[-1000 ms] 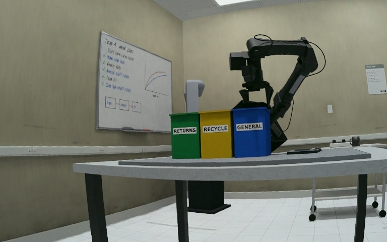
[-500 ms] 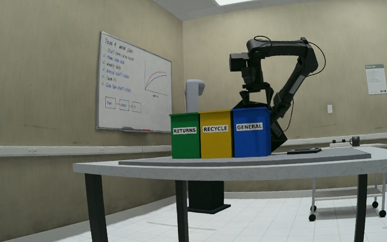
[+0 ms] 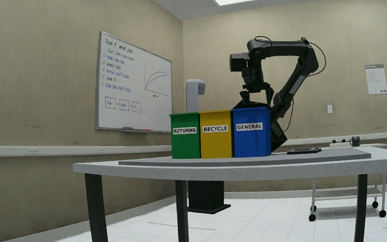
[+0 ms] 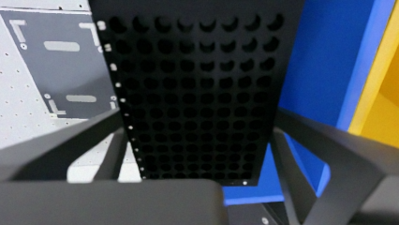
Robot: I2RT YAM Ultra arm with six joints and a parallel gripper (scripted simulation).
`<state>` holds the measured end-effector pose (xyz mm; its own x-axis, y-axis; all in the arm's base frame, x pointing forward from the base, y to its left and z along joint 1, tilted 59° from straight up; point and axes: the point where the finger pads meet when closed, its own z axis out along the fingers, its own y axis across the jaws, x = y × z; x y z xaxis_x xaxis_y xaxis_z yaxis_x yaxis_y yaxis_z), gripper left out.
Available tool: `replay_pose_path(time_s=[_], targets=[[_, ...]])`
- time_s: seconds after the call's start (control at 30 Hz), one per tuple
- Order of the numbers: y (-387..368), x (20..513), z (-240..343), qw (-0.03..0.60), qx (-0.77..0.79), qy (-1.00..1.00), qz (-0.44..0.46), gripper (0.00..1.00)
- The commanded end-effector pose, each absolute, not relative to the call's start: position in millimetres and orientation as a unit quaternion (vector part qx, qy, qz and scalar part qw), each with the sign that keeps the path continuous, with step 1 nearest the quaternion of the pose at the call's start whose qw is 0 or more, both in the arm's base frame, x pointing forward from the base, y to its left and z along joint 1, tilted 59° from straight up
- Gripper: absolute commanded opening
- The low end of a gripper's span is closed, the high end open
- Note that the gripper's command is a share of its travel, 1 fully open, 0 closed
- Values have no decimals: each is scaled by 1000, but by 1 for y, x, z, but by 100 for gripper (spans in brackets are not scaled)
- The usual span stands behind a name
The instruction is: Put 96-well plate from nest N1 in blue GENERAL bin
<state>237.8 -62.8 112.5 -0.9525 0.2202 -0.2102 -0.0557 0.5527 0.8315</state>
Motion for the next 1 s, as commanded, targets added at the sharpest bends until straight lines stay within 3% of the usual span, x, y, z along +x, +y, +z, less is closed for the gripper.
replay_pose_path(time_s=[0.0,0.97], targets=[[-57,244,108,159,47,869,466,0],[-51,248,96,149,54,866,475,0]])
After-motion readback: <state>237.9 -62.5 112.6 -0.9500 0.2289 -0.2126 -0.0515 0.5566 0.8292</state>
